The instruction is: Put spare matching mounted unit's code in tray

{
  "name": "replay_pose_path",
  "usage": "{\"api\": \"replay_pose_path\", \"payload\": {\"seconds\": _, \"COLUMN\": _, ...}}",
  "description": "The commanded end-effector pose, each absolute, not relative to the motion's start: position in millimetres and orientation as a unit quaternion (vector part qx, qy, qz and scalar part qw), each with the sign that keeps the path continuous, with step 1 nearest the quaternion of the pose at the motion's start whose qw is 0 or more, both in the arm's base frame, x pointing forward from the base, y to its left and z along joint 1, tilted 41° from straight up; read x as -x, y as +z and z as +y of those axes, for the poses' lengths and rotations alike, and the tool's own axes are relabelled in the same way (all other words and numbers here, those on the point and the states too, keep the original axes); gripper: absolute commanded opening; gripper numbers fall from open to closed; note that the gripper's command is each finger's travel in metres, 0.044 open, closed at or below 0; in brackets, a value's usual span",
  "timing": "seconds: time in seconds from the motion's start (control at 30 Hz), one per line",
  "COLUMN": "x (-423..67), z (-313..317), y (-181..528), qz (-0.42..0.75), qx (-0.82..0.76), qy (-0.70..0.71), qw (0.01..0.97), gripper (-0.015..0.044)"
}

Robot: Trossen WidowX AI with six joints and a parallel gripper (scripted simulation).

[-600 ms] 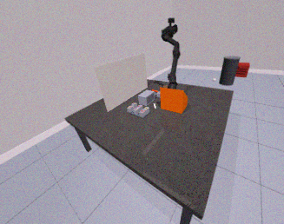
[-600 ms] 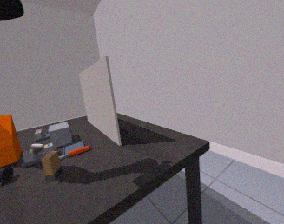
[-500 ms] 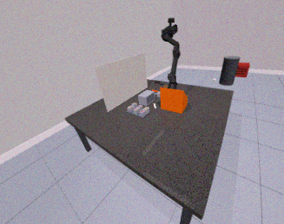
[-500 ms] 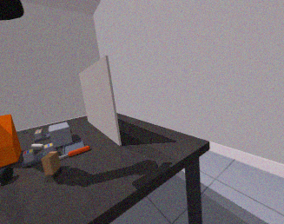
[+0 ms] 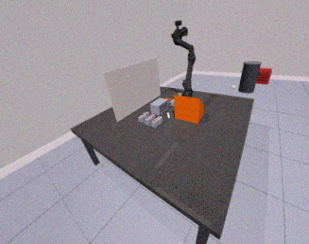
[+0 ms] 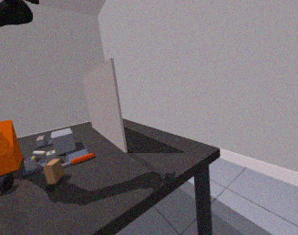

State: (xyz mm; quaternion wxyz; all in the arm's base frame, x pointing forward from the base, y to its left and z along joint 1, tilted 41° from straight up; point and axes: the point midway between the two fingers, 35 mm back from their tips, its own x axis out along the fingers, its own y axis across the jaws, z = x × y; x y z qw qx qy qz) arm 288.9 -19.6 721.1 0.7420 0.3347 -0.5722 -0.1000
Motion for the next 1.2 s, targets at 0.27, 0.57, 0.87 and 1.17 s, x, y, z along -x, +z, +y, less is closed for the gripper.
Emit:
{"api": "replay_pose_path", "payload": {"seconds": 0.27, "x": -424.1, "z": 82.6, "y": 615.2, "qz": -0.318, "qx": -0.312, "qy": -0.057, "qw": 0.894, "gripper": 0.044}}
{"api": "replay_pose_path", "payload": {"seconds": 0.57, "x": -471.2, "z": 161.7, "y": 501.7, "qz": -0.116, "qx": -0.261, "qy": -0.032, "qw": 0.958, "gripper": 0.044}}
{"api": "replay_pose_path", "payload": {"seconds": 0.87, "x": -469.0, "z": 227.4, "y": 372.3, "qz": 0.087, "qx": -0.179, "qy": -0.017, "qw": 0.98, "gripper": 0.044}}
{"api": "replay_pose_path", "payload": {"seconds": 1.17, "x": -450.0, "z": 248.5, "y": 311.7, "qz": 0.187, "qx": -0.006, "qy": 0.029, "qw": 0.982, "gripper": 0.044}}
